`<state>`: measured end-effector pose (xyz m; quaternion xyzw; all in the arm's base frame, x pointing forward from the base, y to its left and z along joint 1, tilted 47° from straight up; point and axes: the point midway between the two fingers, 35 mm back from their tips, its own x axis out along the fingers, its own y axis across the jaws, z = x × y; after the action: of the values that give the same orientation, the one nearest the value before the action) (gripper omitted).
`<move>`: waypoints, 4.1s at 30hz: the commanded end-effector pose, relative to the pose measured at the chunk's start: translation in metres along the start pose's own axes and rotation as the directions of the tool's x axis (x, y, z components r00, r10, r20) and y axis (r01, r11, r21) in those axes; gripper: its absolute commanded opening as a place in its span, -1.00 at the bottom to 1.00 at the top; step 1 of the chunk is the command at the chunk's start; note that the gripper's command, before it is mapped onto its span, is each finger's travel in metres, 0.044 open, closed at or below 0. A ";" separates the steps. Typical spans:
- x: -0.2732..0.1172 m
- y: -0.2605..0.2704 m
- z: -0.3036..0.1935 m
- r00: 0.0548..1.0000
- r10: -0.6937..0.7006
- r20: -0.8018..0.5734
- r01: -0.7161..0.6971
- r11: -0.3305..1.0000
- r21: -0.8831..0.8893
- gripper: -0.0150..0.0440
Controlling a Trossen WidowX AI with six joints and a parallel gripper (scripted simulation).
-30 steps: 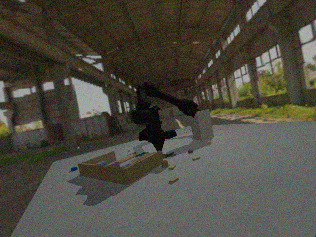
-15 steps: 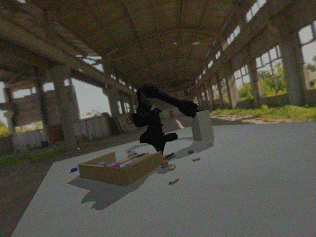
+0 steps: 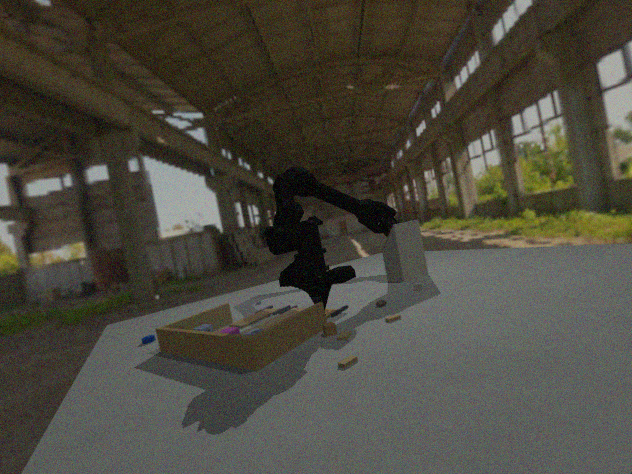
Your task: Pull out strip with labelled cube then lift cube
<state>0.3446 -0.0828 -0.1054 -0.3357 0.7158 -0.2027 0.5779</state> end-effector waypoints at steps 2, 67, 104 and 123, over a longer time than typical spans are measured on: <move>0.001 0.000 0.000 1.000 -0.002 -0.001 0.002 1.000 -0.003 -0.49; 0.006 0.002 -0.050 1.000 -0.003 -0.004 0.003 1.000 -0.005 -0.49; 0.007 0.002 -0.106 1.000 -0.003 -0.007 0.003 1.000 -0.008 -0.49; 0.007 0.003 -0.133 1.000 -0.003 -0.008 0.003 1.000 -0.009 -0.49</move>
<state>0.2286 -0.0943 -0.0784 -0.3386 0.7089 -0.2010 0.5852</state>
